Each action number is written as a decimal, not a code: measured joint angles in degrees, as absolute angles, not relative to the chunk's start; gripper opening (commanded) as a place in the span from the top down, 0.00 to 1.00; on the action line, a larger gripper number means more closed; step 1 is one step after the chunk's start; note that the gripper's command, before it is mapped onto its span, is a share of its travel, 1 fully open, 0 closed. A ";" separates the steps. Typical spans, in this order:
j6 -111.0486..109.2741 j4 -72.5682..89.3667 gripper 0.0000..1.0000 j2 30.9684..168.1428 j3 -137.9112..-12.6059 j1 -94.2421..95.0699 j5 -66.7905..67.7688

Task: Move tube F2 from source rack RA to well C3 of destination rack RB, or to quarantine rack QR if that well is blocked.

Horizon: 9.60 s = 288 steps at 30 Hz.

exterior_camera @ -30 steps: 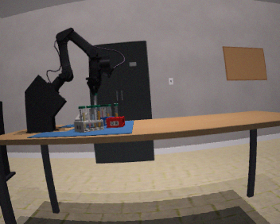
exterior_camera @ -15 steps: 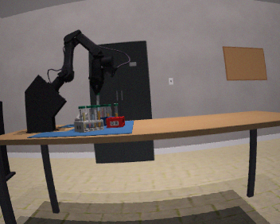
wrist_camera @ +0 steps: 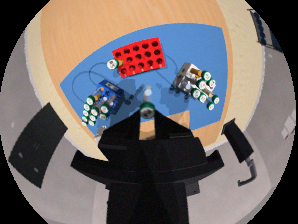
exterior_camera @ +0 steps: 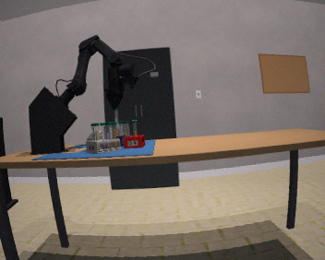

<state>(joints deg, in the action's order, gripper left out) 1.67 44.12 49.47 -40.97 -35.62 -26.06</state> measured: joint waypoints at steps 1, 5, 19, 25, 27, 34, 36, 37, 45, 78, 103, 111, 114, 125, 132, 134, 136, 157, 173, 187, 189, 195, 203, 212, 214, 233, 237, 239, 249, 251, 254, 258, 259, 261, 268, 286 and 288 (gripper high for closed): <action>3.09 44.12 1.00 49.47 -40.99 -35.64 -26.26; 8.08 44.12 1.00 49.47 -40.99 -35.64 -26.74; 28.67 44.21 1.00 49.56 -41.10 -35.33 -26.59; 32.14 44.18 1.00 50.96 -42.76 -33.82 -26.11; 32.75 44.16 1.00 51.59 -43.51 -33.54 -25.89; 34.09 44.16 1.00 53.91 -46.06 -32.67 -25.23; 34.33 44.16 1.00 54.57 -46.81 -32.42 -25.06; 34.44 44.14 1.00 54.85 -47.16 -32.32 -24.99; 35.11 44.18 1.00 56.77 -49.45 -31.68 -24.53; 36.71 45.10 1.00 63.64 -58.22 -30.02 -23.31; 37.10 45.54 1.00 64.27 -59.55 -29.56 -23.00; 37.23 45.65 1.00 64.29 -59.77 -29.32 -22.87; 37.23 45.65 1.00 64.29 -59.77 -29.32 -22.81; 37.43 45.19 1.00 64.58 -59.35 -29.10 -22.61; 37.58 44.66 1.00 64.77 -59.05 -28.95 -22.50; 37.67 44.60 1.00 64.97 -59.02 -28.84 -22.50; 37.71 44.47 1.00 64.95 -59.05 -28.84 -22.46; 38.22 42.89 1.00 65.82 -58.46 -28.32 -22.06; 38.61 41.76 1.00 66.26 -57.93 -27.77 -21.76; 38.96 40.84 1.00 66.74 -57.65 -27.22 -21.47; 39.00 40.64 1.00 66.76 -57.63 -27.22 -21.43; 39.11 40.21 1.00 67.00 -57.32 -27.14 -21.32; 39.31 39.51 1.00 67.16 -57.14 -26.85 -21.17; 39.51 38.72 1.00 67.59 -56.40 -26.70 -21.02; 39.57 38.63 1.00 67.57 -56.38 -26.46 -20.95; 40.05 36.27 1.00 68.55 -55.35 -25.89 -20.58; 40.18 35.79 1.00 68.84 -55.22 -25.76 -20.51; 40.25 35.53 1.00 68.90 -55.16 -25.67 -20.49; 40.49 34.22 1.00 69.49 -54.63 -25.32 -20.38; 40.56 34.00 1.00 69.52 -54.48 -25.32 -20.38; 40.62 33.63 1.00 69.71 -54.43 -25.21 -20.25; 40.75 32.99 1.00 69.97 -54.11 -25.06 -20.23; 40.77 32.93 1.00 70.04 -54.11 -25.06 -20.23; 40.80 32.86 1.00 70.06 -54.11 -25.06 -20.18; 40.99 31.94 1.00 70.59 -53.78 -24.80 -20.08; 41.45 29.91 1.00 71.57 -53.06 -24.14 -19.70; 41.52 29.67 1.00 71.85 -53.04 -24.08 -19.66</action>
